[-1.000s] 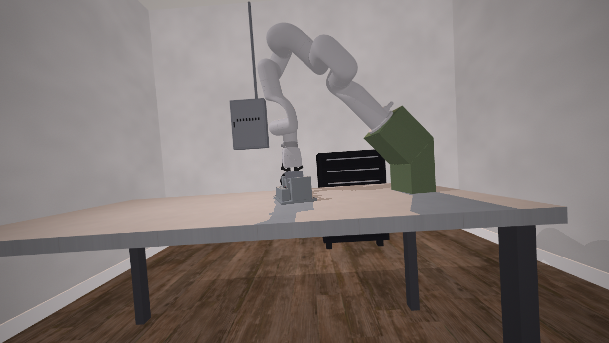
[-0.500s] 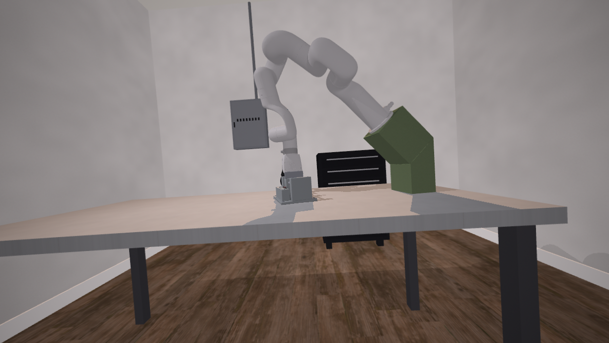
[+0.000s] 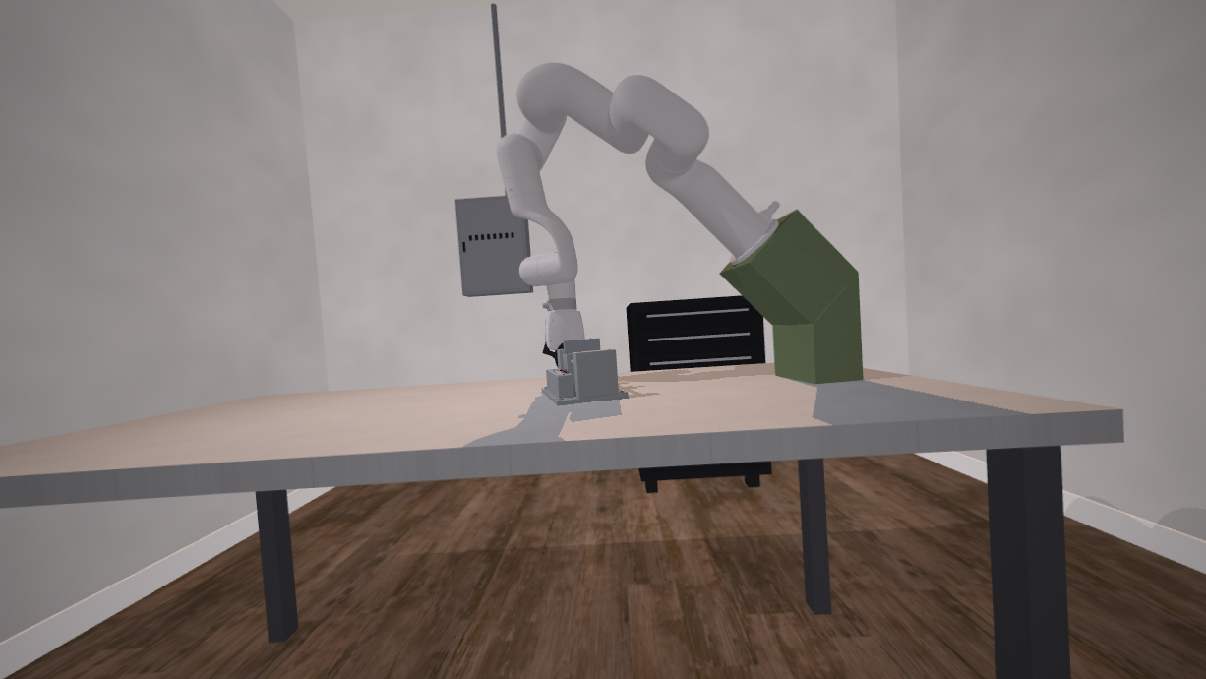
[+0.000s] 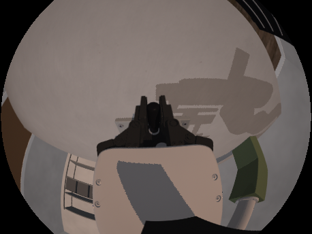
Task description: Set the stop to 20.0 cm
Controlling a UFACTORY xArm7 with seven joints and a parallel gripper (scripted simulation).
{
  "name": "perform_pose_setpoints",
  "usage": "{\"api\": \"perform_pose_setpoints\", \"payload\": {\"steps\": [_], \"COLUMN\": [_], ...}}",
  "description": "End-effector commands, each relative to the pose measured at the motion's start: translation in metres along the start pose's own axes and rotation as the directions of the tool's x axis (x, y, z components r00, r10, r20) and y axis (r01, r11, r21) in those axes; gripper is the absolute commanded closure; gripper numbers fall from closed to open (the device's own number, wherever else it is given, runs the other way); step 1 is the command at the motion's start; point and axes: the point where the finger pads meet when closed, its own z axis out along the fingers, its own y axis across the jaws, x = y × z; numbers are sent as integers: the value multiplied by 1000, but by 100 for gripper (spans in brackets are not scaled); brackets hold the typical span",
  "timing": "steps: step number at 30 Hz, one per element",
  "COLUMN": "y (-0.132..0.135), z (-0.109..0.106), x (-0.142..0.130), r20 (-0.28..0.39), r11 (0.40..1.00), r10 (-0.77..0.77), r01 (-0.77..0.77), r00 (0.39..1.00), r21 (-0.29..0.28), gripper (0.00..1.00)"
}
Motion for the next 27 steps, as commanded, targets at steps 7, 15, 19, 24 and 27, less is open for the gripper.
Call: {"api": "perform_pose_setpoints", "payload": {"steps": [7, 15, 19, 24, 27], "y": [-15, -22, -23, -23, -21], "z": [-10, -22, -30, -39, -44], "x": [1, 1, 1, 1, 1], "r20": [-1, -1, -1, -1, -1], "r11": [1000, 1000, 1000, 1000, 1000], "r10": [2, 2, 2, 2, 2], "r01": [-2, -2, -2, -2, -2], "r00": [1000, 1000, 1000, 1000, 1000], "r21": [-3, -3, -3, -3, -3], "gripper": [94, 94, 94, 94, 94]}}
